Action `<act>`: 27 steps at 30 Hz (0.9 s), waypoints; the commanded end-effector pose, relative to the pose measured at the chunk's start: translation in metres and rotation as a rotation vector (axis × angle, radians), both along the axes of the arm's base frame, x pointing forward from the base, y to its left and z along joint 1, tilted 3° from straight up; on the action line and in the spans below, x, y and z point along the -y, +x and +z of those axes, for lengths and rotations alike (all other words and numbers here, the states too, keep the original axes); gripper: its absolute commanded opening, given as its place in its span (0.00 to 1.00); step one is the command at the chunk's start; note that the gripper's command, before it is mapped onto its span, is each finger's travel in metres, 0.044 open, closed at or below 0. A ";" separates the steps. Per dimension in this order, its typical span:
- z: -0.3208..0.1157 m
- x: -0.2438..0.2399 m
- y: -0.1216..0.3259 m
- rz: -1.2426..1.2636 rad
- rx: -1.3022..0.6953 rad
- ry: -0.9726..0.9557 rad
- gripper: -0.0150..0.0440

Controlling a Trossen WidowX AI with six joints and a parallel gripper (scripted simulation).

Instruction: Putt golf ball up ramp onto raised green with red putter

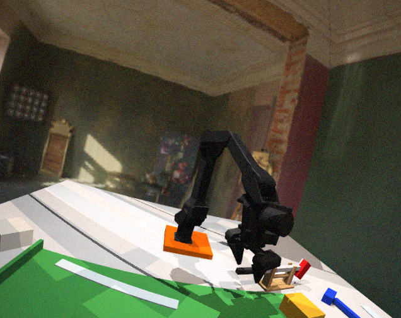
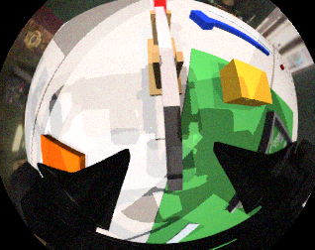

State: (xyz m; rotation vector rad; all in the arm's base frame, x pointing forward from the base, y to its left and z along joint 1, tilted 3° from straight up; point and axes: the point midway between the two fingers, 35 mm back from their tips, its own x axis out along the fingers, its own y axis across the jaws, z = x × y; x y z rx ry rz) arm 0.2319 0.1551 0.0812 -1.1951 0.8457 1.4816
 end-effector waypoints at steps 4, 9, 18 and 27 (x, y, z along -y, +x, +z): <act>-0.007 0.000 0.000 0.000 -0.001 0.003 1.00; -0.015 -0.001 0.000 0.000 -0.001 0.003 1.00; -0.027 -0.001 0.001 0.000 -0.001 0.003 1.00; -0.023 -0.001 0.002 0.000 0.004 0.002 0.64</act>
